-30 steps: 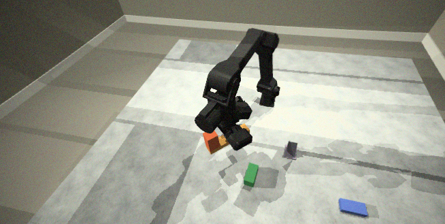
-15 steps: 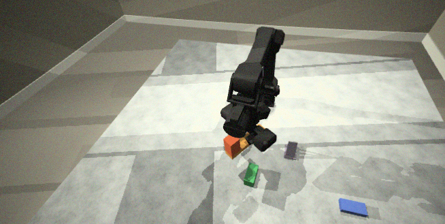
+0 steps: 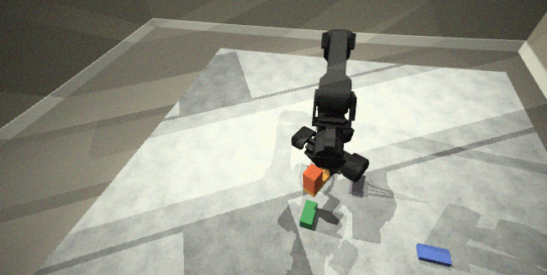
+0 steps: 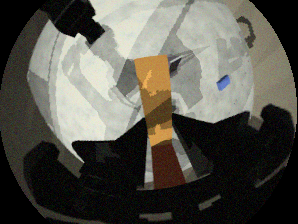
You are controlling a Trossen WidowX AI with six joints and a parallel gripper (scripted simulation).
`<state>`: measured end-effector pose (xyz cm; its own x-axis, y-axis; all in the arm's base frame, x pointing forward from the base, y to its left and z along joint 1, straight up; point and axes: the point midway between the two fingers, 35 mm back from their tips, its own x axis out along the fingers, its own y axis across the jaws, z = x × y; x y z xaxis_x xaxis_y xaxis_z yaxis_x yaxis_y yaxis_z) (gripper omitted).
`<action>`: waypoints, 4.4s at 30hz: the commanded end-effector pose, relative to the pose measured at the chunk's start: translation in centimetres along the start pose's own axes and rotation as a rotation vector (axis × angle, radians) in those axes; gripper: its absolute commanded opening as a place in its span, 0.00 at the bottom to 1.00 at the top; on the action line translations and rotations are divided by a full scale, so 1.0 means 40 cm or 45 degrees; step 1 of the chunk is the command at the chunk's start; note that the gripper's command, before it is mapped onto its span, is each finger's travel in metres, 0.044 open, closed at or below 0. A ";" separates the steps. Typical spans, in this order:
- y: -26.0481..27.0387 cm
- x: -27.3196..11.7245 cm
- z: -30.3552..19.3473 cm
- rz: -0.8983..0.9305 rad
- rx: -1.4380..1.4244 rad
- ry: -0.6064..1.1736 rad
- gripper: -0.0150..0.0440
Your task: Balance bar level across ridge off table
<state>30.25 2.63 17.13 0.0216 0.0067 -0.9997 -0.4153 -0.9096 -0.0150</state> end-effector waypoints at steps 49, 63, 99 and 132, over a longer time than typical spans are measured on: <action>-0.129 0.065 0.293 -0.004 -0.538 -0.005 0.25; -0.124 0.117 0.294 -0.004 -0.543 -0.005 0.25; -0.124 0.122 0.293 -0.004 -0.543 -0.005 0.25; -0.124 0.129 0.293 -0.004 -0.543 -0.005 0.25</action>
<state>21.72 12.07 11.91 0.0163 0.0121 -0.9998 -0.0053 -0.9999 -0.0122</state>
